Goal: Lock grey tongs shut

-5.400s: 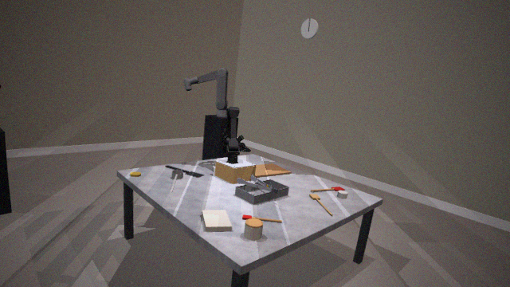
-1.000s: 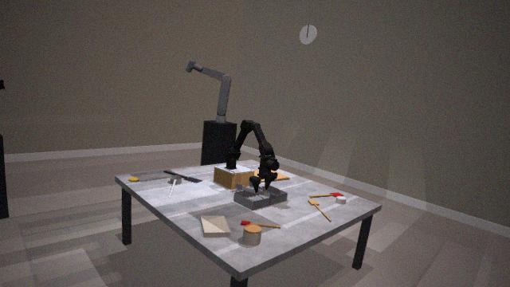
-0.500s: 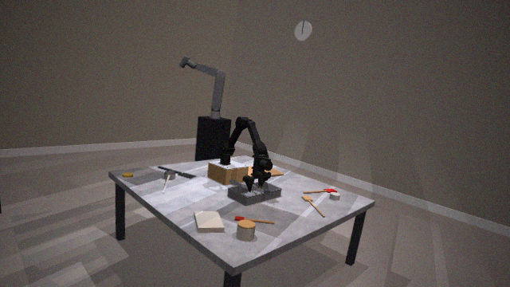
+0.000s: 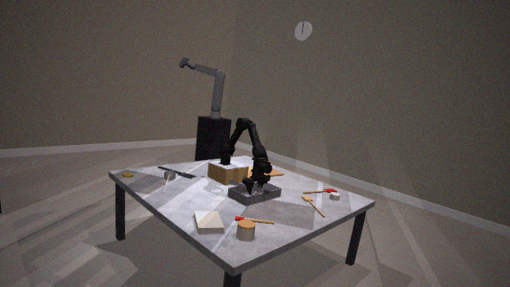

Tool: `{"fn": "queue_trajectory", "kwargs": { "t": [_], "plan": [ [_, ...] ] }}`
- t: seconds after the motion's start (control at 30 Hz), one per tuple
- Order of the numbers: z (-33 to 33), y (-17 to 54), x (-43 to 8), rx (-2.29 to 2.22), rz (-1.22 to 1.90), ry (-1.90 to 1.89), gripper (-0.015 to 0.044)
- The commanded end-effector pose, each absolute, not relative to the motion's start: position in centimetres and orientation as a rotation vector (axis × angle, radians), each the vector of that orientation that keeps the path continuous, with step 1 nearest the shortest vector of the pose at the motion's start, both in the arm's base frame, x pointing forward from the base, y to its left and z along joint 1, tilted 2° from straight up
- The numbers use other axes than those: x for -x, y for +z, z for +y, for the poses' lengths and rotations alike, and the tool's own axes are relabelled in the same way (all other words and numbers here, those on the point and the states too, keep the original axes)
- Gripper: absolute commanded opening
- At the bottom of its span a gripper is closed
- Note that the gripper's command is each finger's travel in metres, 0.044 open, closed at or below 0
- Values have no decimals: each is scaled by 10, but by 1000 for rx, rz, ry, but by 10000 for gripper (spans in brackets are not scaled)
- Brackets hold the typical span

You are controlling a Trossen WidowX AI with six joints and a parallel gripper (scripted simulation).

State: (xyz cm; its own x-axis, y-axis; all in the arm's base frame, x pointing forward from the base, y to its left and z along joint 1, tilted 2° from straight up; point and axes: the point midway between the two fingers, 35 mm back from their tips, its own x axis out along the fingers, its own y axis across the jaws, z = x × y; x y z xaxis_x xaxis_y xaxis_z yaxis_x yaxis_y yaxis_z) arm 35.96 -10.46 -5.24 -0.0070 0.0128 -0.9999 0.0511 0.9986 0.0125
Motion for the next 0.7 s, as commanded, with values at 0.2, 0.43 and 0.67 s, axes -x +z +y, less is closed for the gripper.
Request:
{"fn": "queue_trajectory", "kwargs": {
  "t": [0.2, 0.43, 0.67],
  "plan": [
    [-105, -52, -360, -50, 1577, -30, 308],
    [-105, -52, -360, -50, 1577, -30, 261],
    [-105, -52, -360, -50, 1577, -30, 215]
  ]
}}
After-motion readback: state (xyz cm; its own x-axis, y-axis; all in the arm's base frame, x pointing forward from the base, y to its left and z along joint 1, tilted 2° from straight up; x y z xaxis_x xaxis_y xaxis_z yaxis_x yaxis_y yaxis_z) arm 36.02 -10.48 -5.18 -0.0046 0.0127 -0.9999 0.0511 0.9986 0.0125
